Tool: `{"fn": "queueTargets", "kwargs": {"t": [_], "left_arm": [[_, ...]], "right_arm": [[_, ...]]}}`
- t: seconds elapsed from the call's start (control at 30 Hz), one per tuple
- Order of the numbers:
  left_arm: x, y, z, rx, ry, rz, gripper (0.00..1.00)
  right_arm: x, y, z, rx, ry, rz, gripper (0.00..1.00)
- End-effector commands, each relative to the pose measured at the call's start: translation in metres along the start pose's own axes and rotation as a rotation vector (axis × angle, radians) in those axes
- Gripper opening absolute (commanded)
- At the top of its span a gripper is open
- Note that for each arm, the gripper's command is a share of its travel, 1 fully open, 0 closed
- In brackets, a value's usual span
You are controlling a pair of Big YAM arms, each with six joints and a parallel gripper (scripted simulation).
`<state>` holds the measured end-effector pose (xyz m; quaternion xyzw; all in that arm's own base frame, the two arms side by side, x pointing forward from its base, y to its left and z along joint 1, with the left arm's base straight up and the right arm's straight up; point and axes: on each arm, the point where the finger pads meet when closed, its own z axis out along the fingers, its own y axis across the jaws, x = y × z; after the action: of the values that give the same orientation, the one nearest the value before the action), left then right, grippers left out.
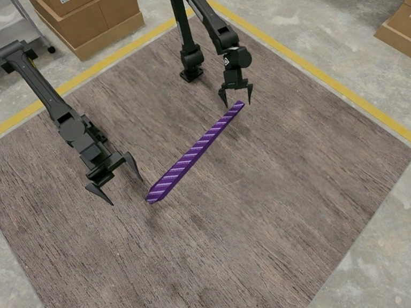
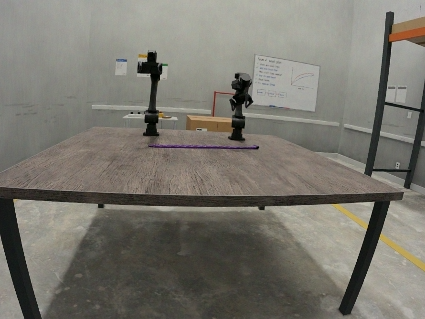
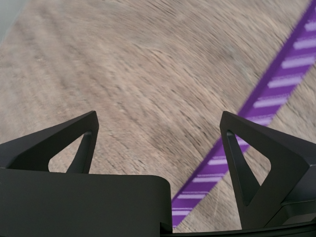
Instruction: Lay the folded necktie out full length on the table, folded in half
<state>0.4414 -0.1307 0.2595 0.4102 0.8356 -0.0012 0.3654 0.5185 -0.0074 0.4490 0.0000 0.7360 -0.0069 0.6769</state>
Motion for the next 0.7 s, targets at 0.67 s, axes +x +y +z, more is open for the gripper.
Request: {"fn": "queueTargets", "kwargs": {"t": [0.67], "left_arm": [[-0.056, 0.140, -0.104, -0.411, -0.460, -0.413, 0.98]], "right_arm": [[-0.032, 0.007, -0.001, -0.010, -0.063, 0.011, 1.00]]}}
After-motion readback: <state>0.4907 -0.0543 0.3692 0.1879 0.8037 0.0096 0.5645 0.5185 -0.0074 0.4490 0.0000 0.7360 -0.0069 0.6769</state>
